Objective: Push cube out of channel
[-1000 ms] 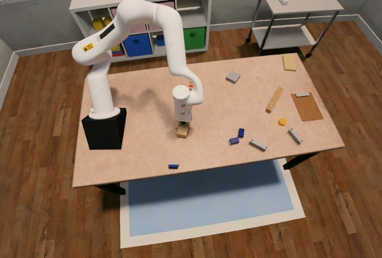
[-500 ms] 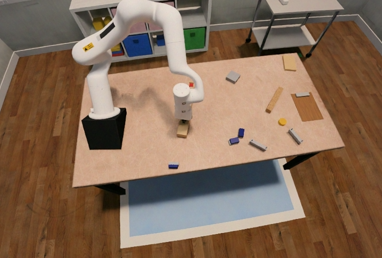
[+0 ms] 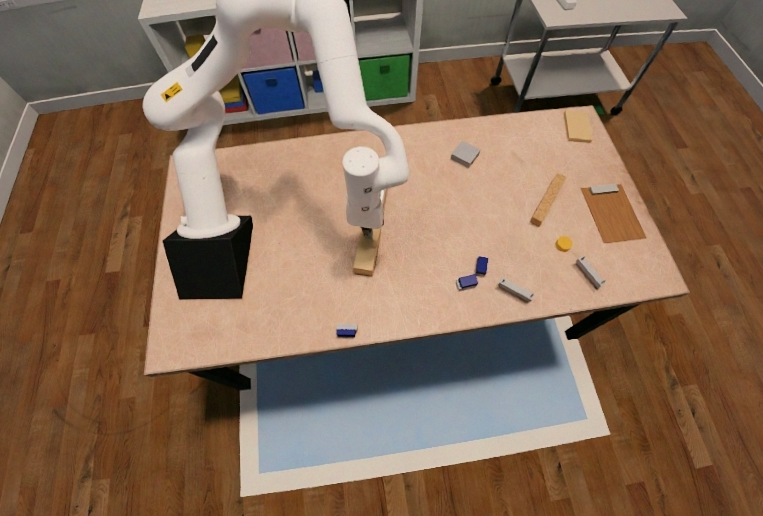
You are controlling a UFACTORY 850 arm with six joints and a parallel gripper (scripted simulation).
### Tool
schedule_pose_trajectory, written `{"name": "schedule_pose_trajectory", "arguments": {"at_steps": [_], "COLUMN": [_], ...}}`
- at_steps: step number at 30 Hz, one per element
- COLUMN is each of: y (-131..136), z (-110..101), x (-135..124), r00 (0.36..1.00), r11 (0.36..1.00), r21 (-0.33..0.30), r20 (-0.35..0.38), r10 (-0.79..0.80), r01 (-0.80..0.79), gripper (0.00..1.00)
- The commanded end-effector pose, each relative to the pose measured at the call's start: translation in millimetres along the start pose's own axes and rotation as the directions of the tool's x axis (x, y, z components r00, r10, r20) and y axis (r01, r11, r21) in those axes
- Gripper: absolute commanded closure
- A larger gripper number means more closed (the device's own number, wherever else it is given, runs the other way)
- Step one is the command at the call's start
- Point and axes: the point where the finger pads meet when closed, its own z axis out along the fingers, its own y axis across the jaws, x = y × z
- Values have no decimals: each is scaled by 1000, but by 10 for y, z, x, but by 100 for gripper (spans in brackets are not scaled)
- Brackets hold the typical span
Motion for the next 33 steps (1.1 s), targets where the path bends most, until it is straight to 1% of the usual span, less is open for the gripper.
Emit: {"name": "schedule_pose_trajectory", "arguments": {"at_steps": [1, 5, 6, 8, 9, 11, 12, 14, 16, 17, 23, 33], "y": [9, 15, 45, 132, 108, 108, 114, 61, 33, 24, -27, -28], "z": [-25, -26, -33, -47, -39, -39, -37, -28, -19, -18, -19, -19], "x": [1, 23, 151, 727, 807, 807, 1243, 1419, 1694, 1855, 2751, 2780], "r00": [1000, 1000, 1000, 1000, 1000, 1000, 1000, 1000, 1000, 1000, 1000, 1000], "r11": [1000, 1000, 1000, 1000, 1000, 1000, 1000, 1000, 1000, 1000, 1000, 1000], "r21": [-2, -2, -2, -5, -6, -6, -7, -4, -3, -3, -3, -3], "r20": [0, 1, 4, 13, 15, 15, 13, 3, -1, -1, -1, -1], "r10": [-1, -1, 0, 1, 1, 1, 1, 0, -1, -1, -1, -1], "r01": [1, 1, 0, -1, -1, -1, -1, 0, 1, 1, 1, 1], "gripper": [100, 100, 100, 100, 100, 100, 100, 100, 100, 56, 56, 56]}}
